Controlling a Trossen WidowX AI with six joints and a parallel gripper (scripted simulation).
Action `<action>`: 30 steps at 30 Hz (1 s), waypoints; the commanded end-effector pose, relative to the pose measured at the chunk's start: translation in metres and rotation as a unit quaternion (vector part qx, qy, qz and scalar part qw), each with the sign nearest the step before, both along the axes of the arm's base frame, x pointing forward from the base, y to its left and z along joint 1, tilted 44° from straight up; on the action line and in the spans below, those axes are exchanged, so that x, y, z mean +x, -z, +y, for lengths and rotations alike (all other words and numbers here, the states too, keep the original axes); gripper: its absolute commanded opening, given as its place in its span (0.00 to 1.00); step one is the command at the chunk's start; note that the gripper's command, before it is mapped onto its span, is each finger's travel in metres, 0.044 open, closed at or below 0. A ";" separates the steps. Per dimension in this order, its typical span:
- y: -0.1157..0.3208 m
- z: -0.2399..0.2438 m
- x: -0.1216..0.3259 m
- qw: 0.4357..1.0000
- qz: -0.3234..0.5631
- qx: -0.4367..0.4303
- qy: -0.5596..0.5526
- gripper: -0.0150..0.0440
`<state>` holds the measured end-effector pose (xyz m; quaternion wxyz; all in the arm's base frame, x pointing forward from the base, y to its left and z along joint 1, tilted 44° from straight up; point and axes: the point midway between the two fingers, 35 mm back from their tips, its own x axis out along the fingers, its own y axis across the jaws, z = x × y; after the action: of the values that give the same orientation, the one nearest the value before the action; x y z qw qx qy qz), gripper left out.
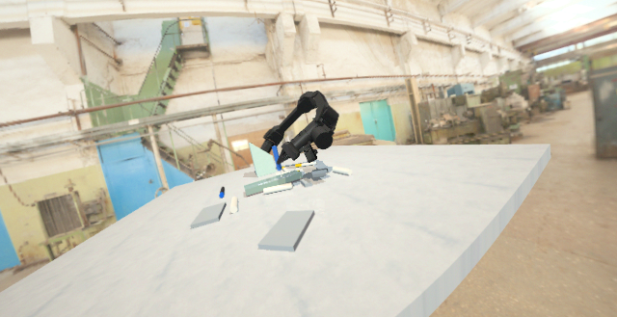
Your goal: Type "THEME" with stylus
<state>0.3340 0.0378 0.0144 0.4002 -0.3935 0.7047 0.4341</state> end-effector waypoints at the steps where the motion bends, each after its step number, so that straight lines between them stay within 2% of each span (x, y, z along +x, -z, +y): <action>1: 0.002 0.003 0.000 1.000 0.000 0.001 0.002 0.39; 30: 0.008 0.009 0.000 1.000 0.000 0.002 0.002 0.39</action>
<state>0.3341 0.0445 0.0077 0.4006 -0.3934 0.7045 0.4341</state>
